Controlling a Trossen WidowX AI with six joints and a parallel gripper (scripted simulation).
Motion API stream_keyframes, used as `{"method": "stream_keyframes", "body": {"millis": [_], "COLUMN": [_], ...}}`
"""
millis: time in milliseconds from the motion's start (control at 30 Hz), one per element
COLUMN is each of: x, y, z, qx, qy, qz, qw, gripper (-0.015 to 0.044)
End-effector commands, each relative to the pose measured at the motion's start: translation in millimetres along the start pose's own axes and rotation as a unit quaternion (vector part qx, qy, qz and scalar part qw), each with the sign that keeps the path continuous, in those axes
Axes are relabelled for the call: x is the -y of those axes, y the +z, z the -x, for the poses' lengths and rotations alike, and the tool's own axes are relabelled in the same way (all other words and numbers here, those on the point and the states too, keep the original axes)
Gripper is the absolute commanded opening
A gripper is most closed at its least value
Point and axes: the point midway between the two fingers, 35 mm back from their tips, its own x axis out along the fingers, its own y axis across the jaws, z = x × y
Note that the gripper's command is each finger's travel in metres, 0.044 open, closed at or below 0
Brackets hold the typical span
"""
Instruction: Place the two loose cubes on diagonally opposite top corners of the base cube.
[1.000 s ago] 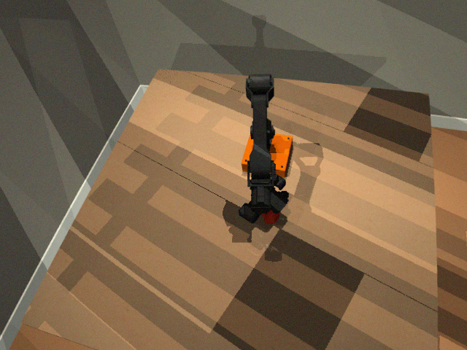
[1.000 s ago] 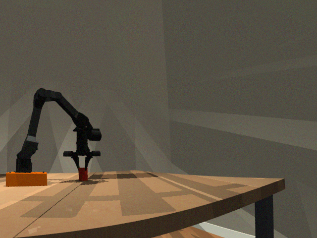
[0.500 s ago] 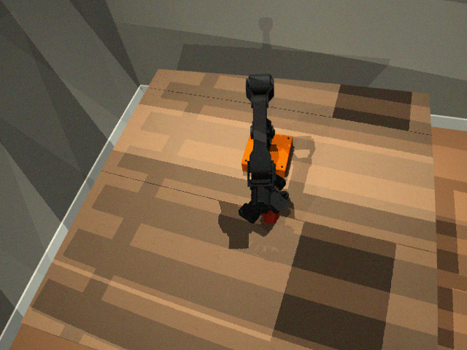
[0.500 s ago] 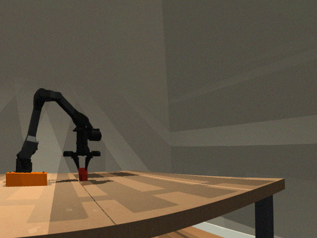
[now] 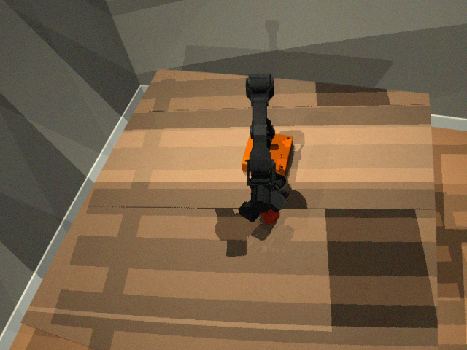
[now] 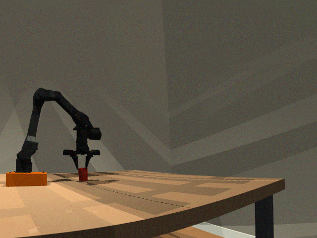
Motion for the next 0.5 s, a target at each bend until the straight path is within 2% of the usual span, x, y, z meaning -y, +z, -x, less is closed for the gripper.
{"method": "stream_keyframes", "body": {"millis": [0, 467], "x": [2.0, 2.0], "y": [1.5, 1.3], "z": [8.1, 20.2], "qx": [0.004, 0.004], "qy": [-0.006, -0.006], "qz": [0.001, 0.001], "qw": [1.0, 1.0], "gripper": [0.0205, 0.0205]}}
